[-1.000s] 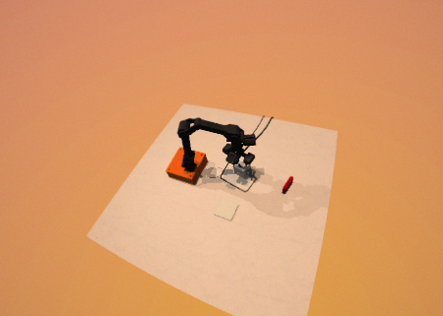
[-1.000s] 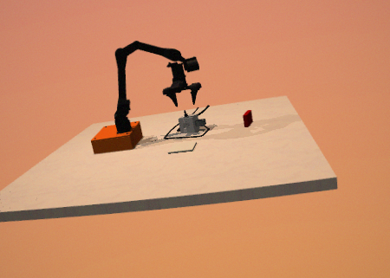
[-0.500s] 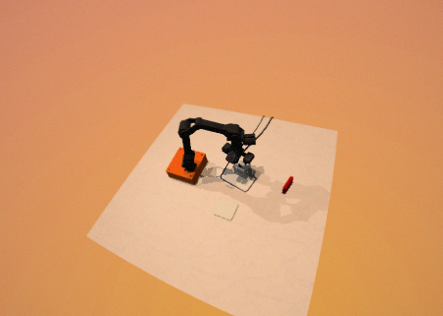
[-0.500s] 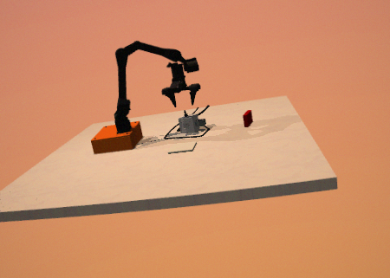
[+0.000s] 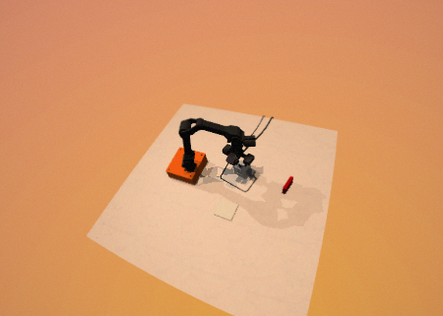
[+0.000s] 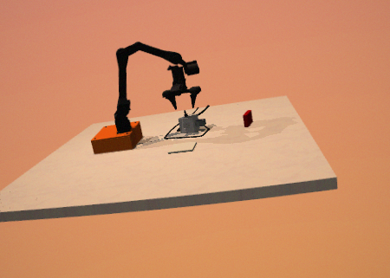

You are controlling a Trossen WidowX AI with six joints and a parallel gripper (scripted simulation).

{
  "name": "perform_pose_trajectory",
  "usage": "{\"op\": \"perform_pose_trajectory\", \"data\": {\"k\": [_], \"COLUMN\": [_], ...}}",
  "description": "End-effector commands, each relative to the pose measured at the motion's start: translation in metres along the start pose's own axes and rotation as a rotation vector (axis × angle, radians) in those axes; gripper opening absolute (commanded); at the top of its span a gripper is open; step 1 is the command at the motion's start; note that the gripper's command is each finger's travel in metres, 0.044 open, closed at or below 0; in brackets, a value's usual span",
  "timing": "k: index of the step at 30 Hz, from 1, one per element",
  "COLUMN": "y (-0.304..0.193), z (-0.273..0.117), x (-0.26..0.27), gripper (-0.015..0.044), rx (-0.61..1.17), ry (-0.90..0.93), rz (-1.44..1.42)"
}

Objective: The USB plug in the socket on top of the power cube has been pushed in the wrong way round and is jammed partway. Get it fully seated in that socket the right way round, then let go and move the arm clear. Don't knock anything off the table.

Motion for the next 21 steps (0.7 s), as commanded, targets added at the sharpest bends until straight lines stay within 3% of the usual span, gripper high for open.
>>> {"op": "perform_pose_trajectory", "data": {"k": [1, 16, 21], "y": [-0.0002, -0.0002, 0.0003], "z": [0.0064, 0.0150, 0.0132], "x": [-0.0013, -0.0014, -0.0007], "gripper": [0.0440, 0.0440, 0.0309], "rx": [0.002, 0.002, -0.001], "ry": [-0.006, -0.006, -0.003], "rz": [0.002, 0.002, 0.002]}}
Point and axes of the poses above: the point midway between the two fingers, 35 mm back from their tips, its own z axis out along the fingers, its own x axis across the jaws, y = z × x, the point moved 1 cm from there along -z, back along the fingers, and after that the axes turned 5 degrees about -z, right-handed, at the moved point
